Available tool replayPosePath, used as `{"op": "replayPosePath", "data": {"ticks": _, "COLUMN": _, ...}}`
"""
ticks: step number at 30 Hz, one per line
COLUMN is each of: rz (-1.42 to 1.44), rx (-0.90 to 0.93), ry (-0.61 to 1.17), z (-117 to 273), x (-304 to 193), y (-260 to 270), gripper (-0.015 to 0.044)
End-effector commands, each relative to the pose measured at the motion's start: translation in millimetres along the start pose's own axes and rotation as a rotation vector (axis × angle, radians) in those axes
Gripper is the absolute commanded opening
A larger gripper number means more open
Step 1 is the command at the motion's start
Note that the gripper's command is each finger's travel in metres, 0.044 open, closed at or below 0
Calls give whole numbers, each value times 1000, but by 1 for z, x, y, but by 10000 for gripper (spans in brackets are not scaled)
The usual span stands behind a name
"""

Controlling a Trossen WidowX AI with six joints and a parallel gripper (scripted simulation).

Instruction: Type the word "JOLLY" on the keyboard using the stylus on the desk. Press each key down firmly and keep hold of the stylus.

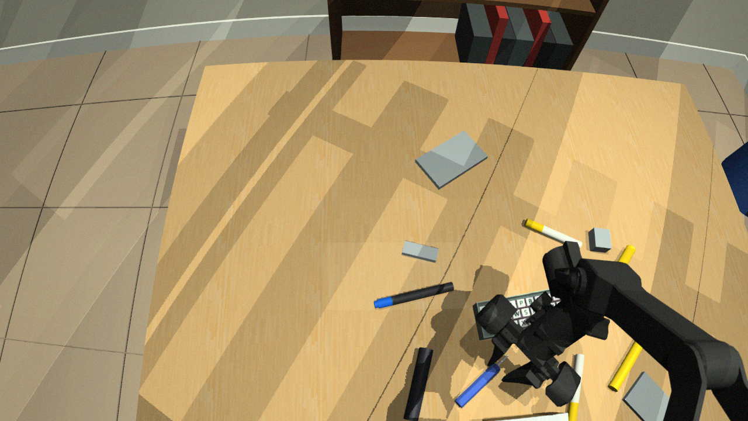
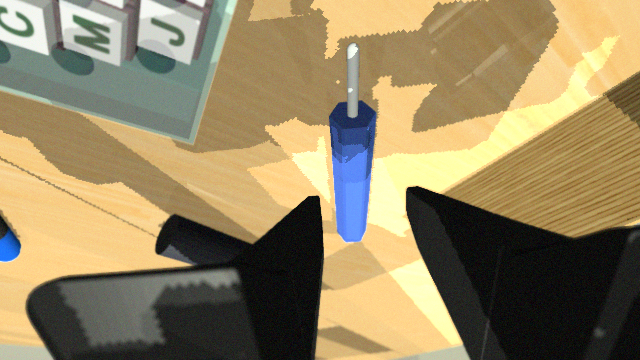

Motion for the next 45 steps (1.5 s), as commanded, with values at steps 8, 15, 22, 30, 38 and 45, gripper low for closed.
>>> {"op": "replayPosePath", "data": {"ticks": 8, "rz": -4, "rx": 1, "ry": 6, "z": -8, "x": 4, "y": 1, "gripper": 150}}
{"op": "replayPosePath", "data": {"ticks": 15, "rz": -4, "rx": 1, "ry": 6, "z": -13, "x": 6, "y": 2, "gripper": 150}}
{"op": "replayPosePath", "data": {"ticks": 22, "rz": -4, "rx": 1, "ry": 6, "z": -18, "x": 9, "y": 2, "gripper": 150}}
{"op": "replayPosePath", "data": {"ticks": 30, "rz": -4, "rx": 0, "ry": 6, "z": -23, "x": 12, "y": 3, "gripper": 150}}
{"op": "replayPosePath", "data": {"ticks": 38, "rz": -4, "rx": 0, "ry": 6, "z": -28, "x": 15, "y": 3, "gripper": 150}}
{"op": "replayPosePath", "data": {"ticks": 45, "rz": -5, "rx": 0, "ry": 2, "z": -27, "x": 14, "y": 3, "gripper": 45}}
Point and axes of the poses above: the point midway between the two fingers, 35 mm back from their tips, its own z axis back along the fingers, its own y axis across the jaws, x = y × z, the point moved 5 cm from there along z, back along the fingers, and after that the axes turned 14 degrees about -z, right-handed, at the moved point
